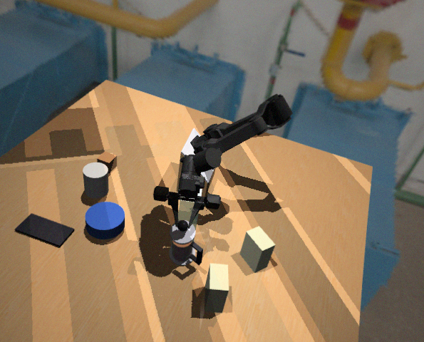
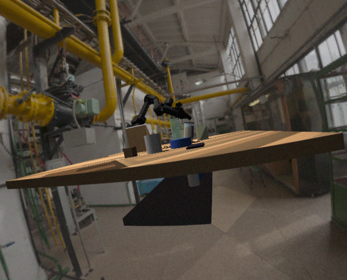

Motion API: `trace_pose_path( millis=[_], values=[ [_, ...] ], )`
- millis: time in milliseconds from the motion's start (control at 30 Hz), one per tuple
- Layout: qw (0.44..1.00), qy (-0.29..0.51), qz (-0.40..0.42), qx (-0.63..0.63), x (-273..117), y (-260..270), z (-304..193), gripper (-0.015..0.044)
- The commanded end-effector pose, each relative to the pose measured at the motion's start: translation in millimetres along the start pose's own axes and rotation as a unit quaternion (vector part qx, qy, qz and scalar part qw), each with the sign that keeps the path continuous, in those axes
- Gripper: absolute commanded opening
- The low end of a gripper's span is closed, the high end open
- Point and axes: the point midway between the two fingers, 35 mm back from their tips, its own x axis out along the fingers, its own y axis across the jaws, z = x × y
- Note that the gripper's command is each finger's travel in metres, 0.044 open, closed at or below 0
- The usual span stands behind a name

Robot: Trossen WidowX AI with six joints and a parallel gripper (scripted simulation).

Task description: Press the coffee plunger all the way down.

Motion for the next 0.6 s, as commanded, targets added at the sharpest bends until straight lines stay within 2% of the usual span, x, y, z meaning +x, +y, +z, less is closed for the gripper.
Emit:
trace_pose_path(
  millis=[0,567],
  values=[
    [1.0,0.01,0.001,0.004,2.7,0.2,-5.4,0.0125],
    [1.0,0.01,0.001,0.004,5.2,-0.2,-2.8,0.0125]
  ],
)
